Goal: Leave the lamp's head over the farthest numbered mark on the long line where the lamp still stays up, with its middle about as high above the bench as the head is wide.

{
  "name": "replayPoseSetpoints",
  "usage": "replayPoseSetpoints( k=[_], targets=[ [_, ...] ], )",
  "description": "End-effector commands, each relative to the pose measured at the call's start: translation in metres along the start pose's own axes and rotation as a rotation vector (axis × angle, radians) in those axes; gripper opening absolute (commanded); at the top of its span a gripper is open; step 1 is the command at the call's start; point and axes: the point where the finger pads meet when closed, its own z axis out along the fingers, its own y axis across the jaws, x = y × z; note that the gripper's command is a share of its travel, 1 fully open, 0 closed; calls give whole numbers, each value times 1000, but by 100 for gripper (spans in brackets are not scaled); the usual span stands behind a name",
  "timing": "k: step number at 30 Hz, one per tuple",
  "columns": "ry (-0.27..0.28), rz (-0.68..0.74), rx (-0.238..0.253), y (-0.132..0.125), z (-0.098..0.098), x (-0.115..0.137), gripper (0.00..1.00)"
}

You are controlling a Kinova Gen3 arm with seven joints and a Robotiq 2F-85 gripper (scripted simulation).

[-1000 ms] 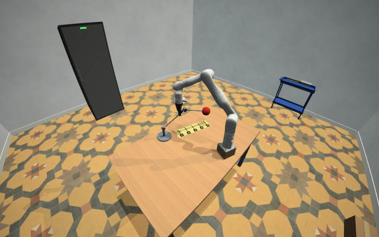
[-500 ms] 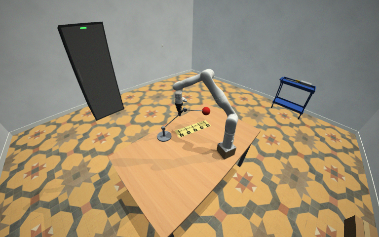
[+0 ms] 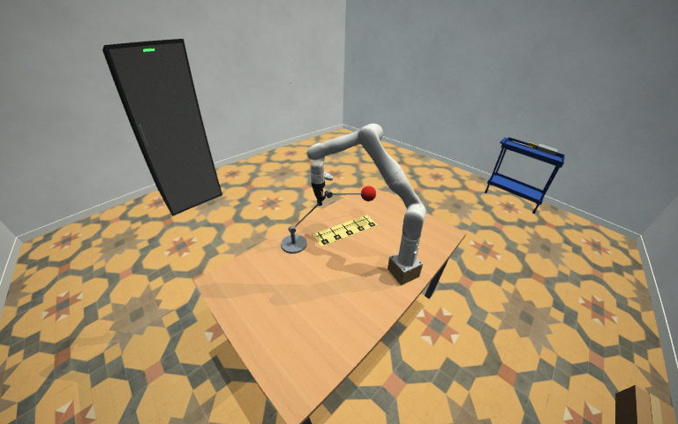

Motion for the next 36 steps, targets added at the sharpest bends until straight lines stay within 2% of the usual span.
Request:
replayPoseSetpoints(
  k=[1,19,20,36],
  targets=[
    [-21,-6,23,-3,-17,-13,0],
    [-21,-6,23,-3,-17,-13,0],
    [-20,-6,22,-2,-17,-13,100],
    [-2,-2,4,0,-5,-3,100]
  ],
)
